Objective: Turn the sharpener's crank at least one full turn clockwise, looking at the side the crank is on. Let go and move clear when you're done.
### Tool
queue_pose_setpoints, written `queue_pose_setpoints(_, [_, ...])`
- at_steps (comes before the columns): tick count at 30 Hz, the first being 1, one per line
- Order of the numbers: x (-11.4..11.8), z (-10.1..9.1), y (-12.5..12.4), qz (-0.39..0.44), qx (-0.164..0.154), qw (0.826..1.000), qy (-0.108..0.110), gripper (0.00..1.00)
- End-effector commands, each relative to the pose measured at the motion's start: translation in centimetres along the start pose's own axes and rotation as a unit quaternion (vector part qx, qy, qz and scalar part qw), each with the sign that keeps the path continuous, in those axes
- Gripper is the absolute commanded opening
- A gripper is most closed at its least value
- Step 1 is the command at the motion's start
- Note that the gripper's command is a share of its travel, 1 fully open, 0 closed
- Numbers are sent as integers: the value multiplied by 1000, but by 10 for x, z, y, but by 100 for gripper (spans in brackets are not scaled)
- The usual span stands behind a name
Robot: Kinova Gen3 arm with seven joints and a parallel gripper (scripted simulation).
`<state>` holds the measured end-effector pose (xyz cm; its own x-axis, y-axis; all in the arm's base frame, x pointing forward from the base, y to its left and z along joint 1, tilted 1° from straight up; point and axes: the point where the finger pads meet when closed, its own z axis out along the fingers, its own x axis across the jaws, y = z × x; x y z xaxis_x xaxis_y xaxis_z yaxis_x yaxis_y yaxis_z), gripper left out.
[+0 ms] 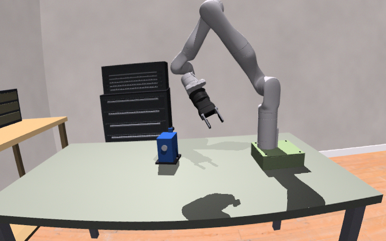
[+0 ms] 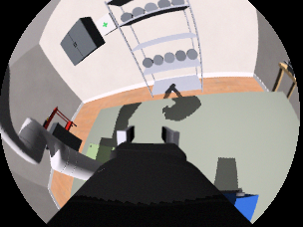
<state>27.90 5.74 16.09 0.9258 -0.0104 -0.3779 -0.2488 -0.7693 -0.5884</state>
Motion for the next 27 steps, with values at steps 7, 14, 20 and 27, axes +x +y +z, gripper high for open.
queue_pose_setpoints(7, [103, -131, 148, 61, -186, 968, 156, 100])
queue_pose_setpoints(14, [130, -219, 217, 91, -265, 936, 213, 100])
queue_pose_setpoints(20, [133, -246, 234, 101, -291, 923, 231, 100])
queue_pose_setpoints(27, [133, -246, 235, 101, -291, 923, 231, 0])
